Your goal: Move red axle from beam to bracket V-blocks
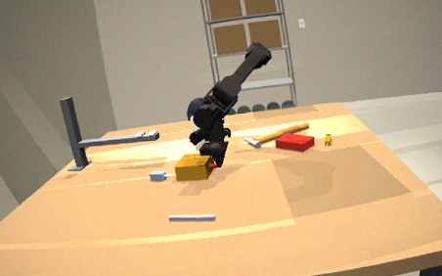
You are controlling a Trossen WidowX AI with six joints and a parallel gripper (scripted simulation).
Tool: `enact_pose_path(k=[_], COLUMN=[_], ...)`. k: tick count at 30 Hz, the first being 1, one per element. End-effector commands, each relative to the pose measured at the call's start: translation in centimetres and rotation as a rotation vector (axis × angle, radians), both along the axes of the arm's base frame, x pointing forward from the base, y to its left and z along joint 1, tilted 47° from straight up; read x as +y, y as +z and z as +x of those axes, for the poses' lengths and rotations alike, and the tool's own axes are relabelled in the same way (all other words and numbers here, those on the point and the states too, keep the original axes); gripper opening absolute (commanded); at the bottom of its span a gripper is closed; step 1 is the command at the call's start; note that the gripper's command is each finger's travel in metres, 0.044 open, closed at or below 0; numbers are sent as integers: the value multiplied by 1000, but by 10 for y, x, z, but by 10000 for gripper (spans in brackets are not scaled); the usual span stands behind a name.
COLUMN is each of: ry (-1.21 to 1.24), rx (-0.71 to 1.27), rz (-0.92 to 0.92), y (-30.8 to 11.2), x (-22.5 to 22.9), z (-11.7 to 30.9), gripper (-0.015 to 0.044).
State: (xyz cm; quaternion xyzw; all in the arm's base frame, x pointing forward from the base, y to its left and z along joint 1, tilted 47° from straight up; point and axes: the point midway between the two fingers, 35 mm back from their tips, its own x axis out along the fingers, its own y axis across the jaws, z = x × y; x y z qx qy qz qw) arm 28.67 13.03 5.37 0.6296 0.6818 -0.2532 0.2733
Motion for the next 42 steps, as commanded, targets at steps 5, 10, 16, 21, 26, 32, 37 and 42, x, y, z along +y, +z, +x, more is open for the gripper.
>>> enact_pose_path(k=[5,10,16,21,26,32,37,42], ry=[5,5,5,5,5,5,5,5], rx=[-7,-6,-6,-6,-5,-5,-4,-3], rz=[3,3,3,4,5,7,9,11], y=[11,17,24,30,35,42,48,54], x=[11,16,23,28,34,41,46,52], z=[1,1,0,0,-1,-2,-4,-5], gripper=[0,0,0,0,0,0,0,0])
